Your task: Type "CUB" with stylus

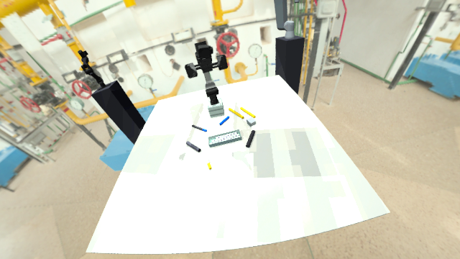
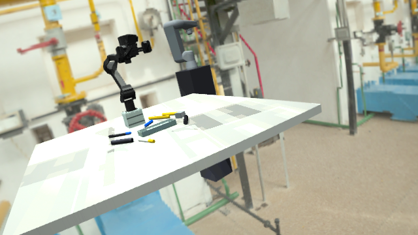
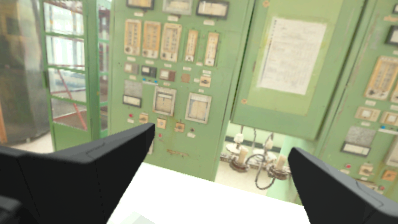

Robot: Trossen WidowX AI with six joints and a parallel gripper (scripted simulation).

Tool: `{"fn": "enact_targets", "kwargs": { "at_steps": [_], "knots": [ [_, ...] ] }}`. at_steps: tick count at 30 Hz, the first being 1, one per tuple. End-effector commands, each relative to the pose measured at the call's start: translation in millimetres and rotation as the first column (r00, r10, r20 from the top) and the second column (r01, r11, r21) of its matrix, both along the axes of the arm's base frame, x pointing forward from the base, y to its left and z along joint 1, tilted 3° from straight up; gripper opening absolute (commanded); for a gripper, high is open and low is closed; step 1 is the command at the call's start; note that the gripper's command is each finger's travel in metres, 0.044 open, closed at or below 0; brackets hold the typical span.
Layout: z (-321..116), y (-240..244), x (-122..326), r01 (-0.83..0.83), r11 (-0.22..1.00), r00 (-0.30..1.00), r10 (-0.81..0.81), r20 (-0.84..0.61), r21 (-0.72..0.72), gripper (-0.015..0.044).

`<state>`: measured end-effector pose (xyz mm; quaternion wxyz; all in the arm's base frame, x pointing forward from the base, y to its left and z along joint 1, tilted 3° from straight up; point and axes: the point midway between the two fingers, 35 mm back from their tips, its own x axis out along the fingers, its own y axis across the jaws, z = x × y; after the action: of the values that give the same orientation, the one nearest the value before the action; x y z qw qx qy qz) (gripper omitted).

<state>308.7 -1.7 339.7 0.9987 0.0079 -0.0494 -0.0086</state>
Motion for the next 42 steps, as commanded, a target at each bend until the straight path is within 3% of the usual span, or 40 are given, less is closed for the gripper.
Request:
{"fn": "enact_targets", "kwargs": {
  "at_steps": [1,9,17,21,26,38,42],
  "knots": [
    [-2.3,0.5,1.8,-0.002,1.0,1.0,0.002,-0.011,0.002,0.0414],
    [-113.6,23.4,56.1,-0.04,0.996,0.874,0.072,-0.481,0.076,0.0204],
    [-244.1,45.8,59.5,-0.001,0.994,0.476,0.097,-0.874,0.11,0.0],
    [-302.6,54.2,40.4,0.033,0.995,0.211,0.085,-0.974,0.094,0.0],
    [-355.7,60.3,8.4,0.066,0.997,-0.091,0.053,-0.994,0.047,0.0],
    [-357.6,58.3,7.0,0.067,0.997,-0.103,0.051,-0.993,0.045,0.0],
    [-358.8,13.4,4.6,0.067,0.997,-0.103,0.047,-0.994,0.04,0.0]
  ]
}}
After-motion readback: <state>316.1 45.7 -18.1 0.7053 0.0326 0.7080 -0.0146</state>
